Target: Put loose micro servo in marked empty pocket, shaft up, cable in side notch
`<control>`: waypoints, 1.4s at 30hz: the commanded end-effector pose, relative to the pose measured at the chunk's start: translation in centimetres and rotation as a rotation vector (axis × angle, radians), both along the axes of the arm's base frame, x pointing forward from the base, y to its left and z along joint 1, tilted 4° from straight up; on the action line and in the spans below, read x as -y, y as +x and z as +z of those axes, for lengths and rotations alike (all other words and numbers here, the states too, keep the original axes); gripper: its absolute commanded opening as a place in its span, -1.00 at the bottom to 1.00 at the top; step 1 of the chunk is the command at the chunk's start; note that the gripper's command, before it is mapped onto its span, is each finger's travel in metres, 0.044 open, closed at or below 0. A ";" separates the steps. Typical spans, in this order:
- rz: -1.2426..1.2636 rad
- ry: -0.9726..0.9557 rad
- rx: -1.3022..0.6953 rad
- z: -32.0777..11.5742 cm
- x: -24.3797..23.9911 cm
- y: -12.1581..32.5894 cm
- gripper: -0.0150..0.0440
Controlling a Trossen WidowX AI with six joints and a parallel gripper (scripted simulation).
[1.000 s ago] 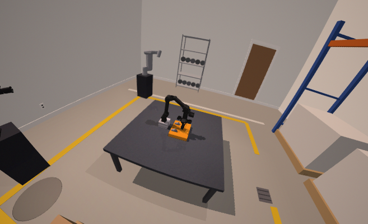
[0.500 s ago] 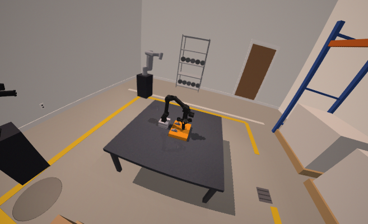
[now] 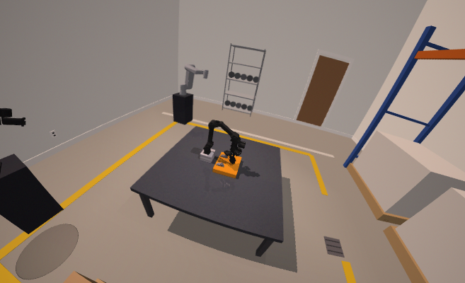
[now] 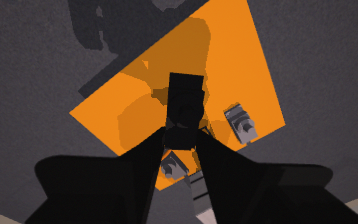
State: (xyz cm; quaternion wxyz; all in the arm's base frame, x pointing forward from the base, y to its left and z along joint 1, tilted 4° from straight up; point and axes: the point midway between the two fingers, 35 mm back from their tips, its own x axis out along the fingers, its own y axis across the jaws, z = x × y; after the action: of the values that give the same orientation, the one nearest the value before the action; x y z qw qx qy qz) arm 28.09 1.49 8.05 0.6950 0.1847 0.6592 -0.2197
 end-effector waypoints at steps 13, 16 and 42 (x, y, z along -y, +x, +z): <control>0.569 -0.023 -0.029 0.1 0.0 0.1 -0.49; 0.666 -0.027 -0.035 0.1 0.0 0.1 -0.49; 0.689 -0.027 -0.041 -0.1 0.7 -6.0 -0.49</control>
State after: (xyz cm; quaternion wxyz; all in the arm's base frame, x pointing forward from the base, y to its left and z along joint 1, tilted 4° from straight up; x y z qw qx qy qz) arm 23.53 0.96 7.80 0.7147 -0.0600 0.6967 0.0142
